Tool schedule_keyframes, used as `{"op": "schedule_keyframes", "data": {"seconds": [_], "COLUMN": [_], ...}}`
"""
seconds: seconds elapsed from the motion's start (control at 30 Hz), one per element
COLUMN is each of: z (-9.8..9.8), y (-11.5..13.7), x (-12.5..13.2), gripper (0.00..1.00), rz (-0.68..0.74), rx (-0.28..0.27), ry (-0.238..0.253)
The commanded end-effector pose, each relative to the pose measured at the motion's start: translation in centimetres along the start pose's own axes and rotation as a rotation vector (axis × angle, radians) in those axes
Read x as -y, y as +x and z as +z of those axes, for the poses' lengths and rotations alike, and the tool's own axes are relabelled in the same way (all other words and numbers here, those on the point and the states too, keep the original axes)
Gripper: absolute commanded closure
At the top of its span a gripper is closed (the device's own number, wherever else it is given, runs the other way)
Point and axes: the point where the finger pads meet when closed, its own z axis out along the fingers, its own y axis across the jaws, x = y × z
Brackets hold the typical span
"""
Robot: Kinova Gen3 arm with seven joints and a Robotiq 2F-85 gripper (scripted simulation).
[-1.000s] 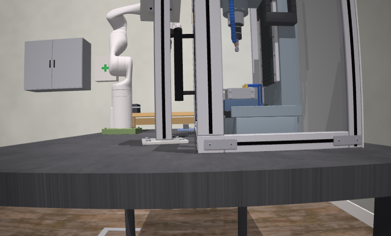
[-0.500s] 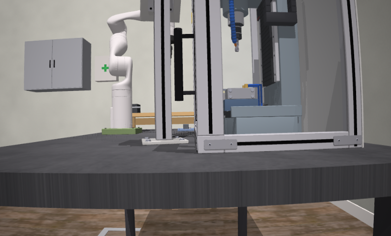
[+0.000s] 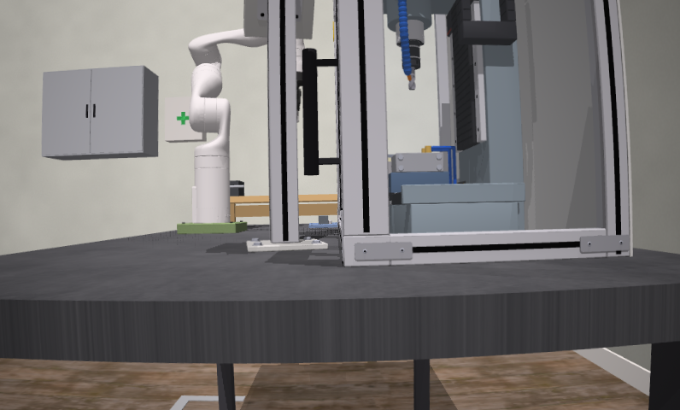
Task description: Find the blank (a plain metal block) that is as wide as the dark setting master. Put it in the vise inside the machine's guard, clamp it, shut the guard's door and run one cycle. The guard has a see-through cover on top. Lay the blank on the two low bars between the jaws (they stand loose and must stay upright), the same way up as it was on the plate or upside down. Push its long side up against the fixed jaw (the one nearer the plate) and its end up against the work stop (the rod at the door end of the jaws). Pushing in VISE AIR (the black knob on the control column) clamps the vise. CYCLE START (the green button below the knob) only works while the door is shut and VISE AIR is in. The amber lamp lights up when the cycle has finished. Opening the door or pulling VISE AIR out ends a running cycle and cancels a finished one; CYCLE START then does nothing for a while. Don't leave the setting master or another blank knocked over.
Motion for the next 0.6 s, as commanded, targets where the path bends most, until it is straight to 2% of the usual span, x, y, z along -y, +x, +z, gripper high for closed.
{"op": "schedule_keyframes", "data": {"seconds": [0.0,0.57], "z": [-0.04,0.23], "y": [0.02,0.02], "x": [0.01,0.98], "gripper": [0.9,0.9], "rz": [0.0,0.0], "rx": [-0.001,-0.001], "ry": [0.001,0.001]}}
